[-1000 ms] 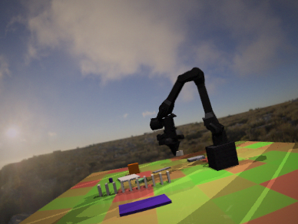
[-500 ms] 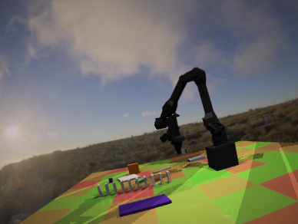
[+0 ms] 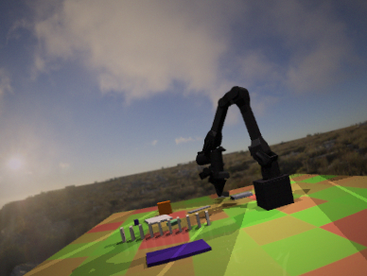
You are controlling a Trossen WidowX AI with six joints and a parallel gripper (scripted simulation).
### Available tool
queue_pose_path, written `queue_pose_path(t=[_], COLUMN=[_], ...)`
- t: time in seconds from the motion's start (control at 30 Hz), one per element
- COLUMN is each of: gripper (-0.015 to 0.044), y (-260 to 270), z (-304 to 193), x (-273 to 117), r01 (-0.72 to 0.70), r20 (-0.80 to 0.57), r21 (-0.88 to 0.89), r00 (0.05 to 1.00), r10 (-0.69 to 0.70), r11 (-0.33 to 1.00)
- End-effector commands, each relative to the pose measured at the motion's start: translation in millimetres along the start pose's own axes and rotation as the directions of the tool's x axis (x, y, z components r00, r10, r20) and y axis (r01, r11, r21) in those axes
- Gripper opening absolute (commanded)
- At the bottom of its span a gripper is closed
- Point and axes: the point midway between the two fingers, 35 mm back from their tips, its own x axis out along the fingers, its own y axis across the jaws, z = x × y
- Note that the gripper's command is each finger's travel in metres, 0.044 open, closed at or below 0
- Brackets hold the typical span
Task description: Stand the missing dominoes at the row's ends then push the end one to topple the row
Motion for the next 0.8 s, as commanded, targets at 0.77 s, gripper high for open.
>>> queue_pose_path(t=[0.77], gripper=[0.0024], y=[0.3], z=[-0.4], x=[38.1], r01=[-0.150], r20=[0.562], r21=[-0.118], r00=[0.805], r10=[0.191], r11=[0.982])
